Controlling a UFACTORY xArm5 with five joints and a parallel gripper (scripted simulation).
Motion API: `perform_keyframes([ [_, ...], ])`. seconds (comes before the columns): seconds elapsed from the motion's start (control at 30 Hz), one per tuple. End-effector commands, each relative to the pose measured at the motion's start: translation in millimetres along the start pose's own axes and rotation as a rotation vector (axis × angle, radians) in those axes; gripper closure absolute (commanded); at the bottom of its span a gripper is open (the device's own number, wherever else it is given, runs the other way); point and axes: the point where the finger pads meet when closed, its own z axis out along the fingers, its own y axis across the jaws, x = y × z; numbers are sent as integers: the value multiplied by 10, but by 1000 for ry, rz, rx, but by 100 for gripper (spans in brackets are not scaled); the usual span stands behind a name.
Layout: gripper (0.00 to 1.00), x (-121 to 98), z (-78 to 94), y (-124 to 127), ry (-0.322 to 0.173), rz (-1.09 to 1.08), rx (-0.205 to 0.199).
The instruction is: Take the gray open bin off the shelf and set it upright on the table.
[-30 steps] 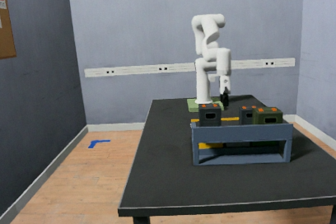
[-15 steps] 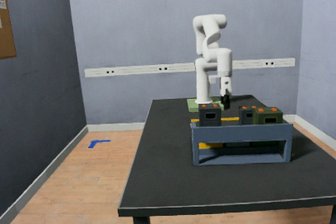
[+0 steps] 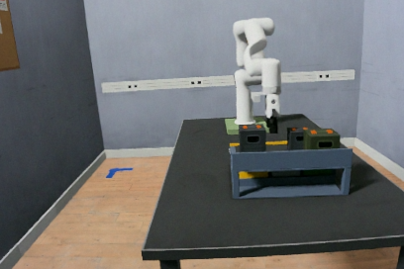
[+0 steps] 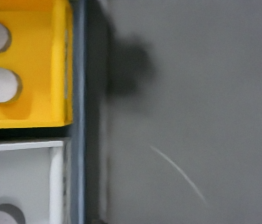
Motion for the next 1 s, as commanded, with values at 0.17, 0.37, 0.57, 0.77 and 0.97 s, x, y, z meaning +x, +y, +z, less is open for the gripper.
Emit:
perform_keyframes([
  [0.17,0,8,-20,-248,3,0,5],
  [0.37,0,15,-21,-412,3,0,5],
  [0.57,0,25,-22,-603,3,0,5],
  [0.77,0,31,-24,-740,3,0,5],
  [0.97,0,38,-25,-880,3,0,5],
])
